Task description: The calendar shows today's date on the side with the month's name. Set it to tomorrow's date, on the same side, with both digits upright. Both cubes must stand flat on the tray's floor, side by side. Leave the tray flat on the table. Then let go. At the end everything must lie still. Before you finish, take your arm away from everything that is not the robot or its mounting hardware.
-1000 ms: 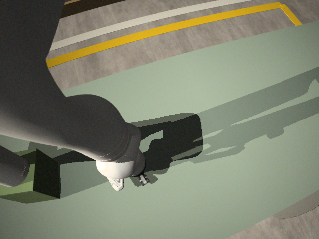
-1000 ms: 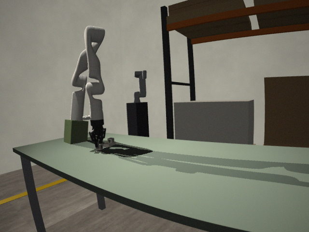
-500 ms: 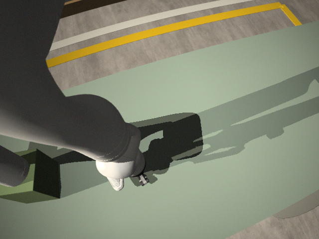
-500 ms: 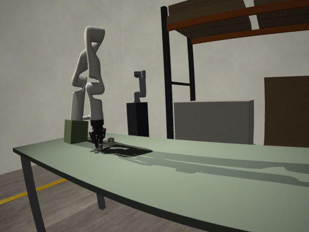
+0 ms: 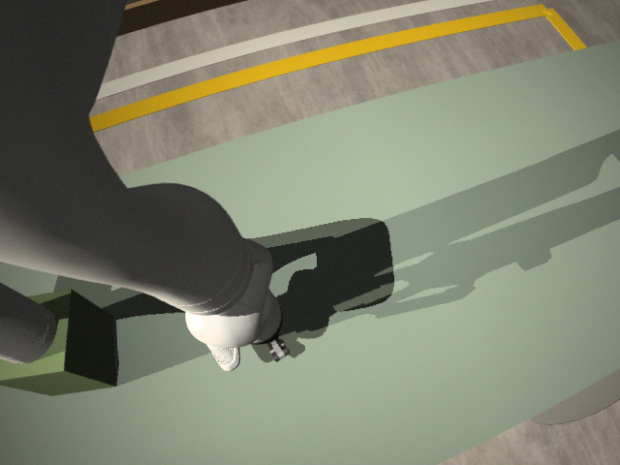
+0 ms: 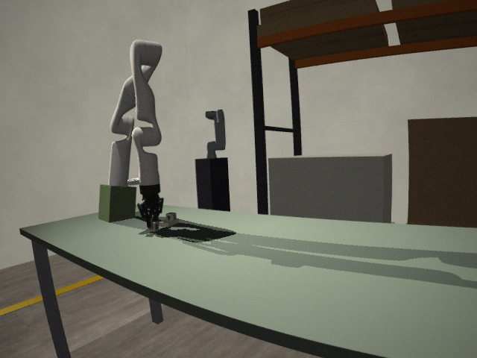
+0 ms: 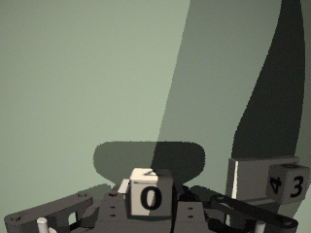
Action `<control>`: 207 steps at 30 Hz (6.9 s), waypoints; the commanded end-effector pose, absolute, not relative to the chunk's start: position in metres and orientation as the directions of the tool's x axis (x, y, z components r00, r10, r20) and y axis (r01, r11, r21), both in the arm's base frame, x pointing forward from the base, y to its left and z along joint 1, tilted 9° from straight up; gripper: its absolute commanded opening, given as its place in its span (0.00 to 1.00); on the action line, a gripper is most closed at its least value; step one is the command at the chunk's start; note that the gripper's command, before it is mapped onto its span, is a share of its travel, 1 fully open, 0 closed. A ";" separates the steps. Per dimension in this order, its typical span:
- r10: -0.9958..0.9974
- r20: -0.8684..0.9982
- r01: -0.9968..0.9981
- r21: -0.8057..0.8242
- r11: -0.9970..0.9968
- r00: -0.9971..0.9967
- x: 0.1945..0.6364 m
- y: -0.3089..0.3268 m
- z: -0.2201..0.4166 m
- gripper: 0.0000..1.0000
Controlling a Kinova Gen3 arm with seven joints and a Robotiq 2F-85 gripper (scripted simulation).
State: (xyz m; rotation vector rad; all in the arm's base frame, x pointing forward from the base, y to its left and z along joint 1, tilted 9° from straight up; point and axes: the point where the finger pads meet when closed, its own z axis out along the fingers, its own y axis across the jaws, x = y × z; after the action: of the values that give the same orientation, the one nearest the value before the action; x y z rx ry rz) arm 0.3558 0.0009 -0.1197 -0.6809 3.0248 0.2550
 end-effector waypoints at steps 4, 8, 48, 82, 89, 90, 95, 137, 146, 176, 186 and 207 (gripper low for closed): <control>-0.437 -0.070 -0.442 0.152 0.884 -0.897 0.356 0.003 -0.120 0.28; -0.437 -0.070 -0.442 0.152 0.884 -0.897 0.356 0.003 -0.120 0.28; -0.437 -0.071 -0.443 0.151 0.884 -0.897 0.357 0.004 -0.122 0.28; -0.437 -0.071 -0.443 0.151 0.884 -0.897 0.357 0.004 -0.122 0.28; -0.437 -0.071 -0.443 0.151 0.884 -0.897 0.357 0.004 -0.122 0.28; -0.437 -0.071 -0.443 0.151 0.884 -0.897 0.357 0.004 -0.122 0.28; -0.437 -0.071 -0.443 0.151 0.884 -0.897 0.357 0.004 -0.122 0.28; -0.437 -0.071 -0.443 0.151 0.884 -0.897 0.357 0.004 -0.122 0.48; -0.437 -0.071 -0.443 0.151 0.884 -0.897 0.357 0.004 -0.122 0.48; -0.437 -0.064 -0.441 0.153 0.884 -0.897 0.355 -0.012 -0.034 0.48; -0.436 -0.066 -0.441 0.152 0.885 -0.898 0.356 -0.013 -0.033 1.00; -0.397 -0.056 -0.401 0.157 0.903 -0.916 0.354 -0.012 -0.034 1.00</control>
State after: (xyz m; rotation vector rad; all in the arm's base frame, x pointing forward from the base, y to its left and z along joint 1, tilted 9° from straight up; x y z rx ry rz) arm 0.3567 -0.0114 -0.0347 -0.6842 3.0244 0.2553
